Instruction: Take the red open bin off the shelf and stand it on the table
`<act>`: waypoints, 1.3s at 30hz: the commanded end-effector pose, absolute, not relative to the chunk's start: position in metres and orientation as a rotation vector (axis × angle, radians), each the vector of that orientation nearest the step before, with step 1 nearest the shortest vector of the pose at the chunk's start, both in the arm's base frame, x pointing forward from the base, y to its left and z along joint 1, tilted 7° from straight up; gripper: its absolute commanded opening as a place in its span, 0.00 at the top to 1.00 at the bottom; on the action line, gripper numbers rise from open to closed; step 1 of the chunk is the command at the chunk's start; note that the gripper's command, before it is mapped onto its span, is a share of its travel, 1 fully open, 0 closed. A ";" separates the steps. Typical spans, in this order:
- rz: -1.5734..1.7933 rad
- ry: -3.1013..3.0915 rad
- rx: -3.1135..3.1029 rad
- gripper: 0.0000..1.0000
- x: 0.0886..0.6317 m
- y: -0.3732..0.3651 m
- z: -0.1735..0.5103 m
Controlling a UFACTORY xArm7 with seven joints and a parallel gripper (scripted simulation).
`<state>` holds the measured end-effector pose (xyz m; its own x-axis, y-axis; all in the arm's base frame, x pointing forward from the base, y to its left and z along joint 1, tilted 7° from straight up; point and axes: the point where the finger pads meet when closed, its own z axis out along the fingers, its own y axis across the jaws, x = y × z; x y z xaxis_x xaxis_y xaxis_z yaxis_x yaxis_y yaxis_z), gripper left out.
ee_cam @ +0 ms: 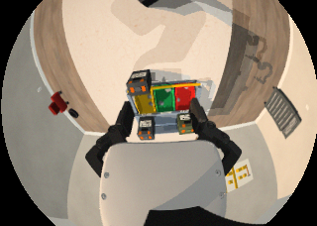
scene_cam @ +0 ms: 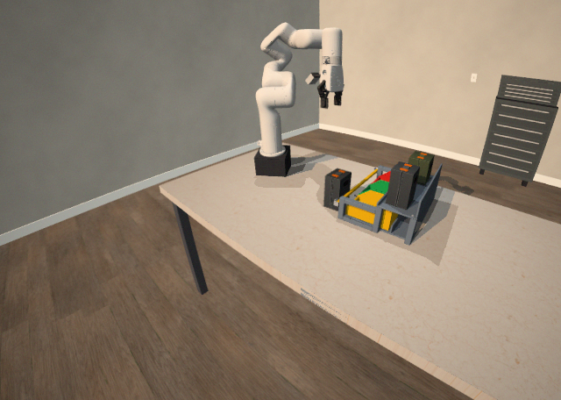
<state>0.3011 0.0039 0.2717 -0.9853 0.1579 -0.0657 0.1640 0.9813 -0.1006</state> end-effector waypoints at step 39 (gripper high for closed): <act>-0.167 3.067 0.242 0.00 0.295 0.023 0.277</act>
<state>0.2944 0.0231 0.2763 -0.9859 0.1541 -0.0656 0.1603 0.9817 -0.1031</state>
